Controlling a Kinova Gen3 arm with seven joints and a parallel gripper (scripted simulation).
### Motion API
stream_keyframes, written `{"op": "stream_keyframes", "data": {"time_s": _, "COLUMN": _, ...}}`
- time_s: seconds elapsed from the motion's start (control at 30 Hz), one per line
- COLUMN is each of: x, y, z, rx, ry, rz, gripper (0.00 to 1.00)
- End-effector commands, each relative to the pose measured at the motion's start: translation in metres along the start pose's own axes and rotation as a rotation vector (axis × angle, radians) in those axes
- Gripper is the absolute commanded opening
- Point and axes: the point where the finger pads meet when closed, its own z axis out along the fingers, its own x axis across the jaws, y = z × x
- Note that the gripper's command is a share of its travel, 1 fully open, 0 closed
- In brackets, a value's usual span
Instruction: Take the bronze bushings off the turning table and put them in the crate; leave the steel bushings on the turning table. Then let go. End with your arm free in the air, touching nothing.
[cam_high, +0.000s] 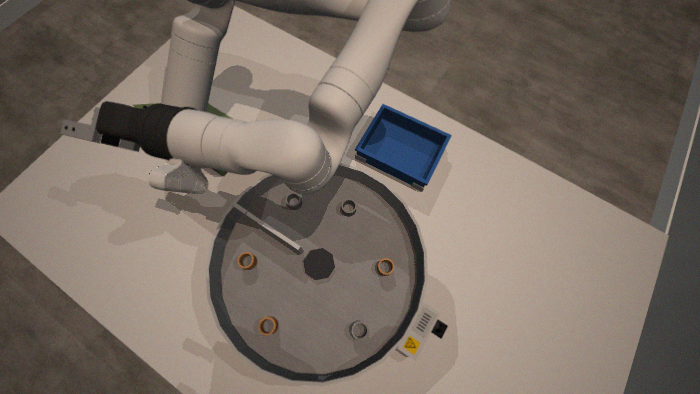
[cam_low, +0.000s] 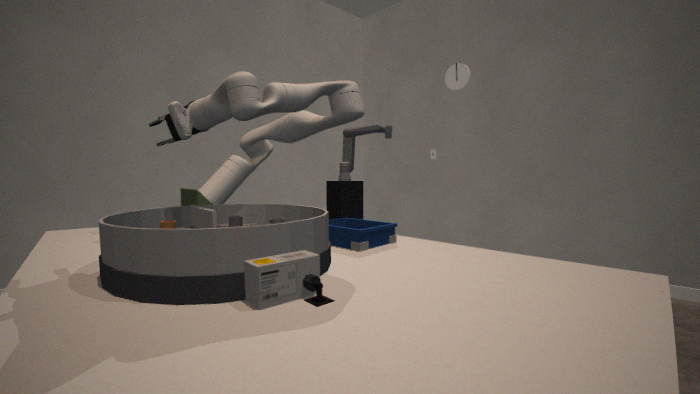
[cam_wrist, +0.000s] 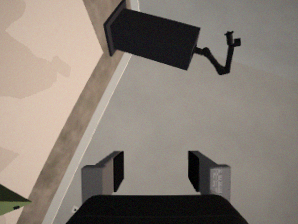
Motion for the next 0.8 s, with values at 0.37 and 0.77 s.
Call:
{"op": "stream_keyframes", "data": {"time_s": 0.37, "x": 0.001, "y": 0.000, "z": 0.000, "rx": 0.000, "ry": -0.001, "rz": 0.001, "gripper": 1.00}}
{"op": "stream_keyframes", "data": {"time_s": 0.77, "x": 0.002, "y": 0.015, "z": -0.052, "rx": 0.000, "ry": -0.001, "rz": 0.001, "gripper": 1.00}}
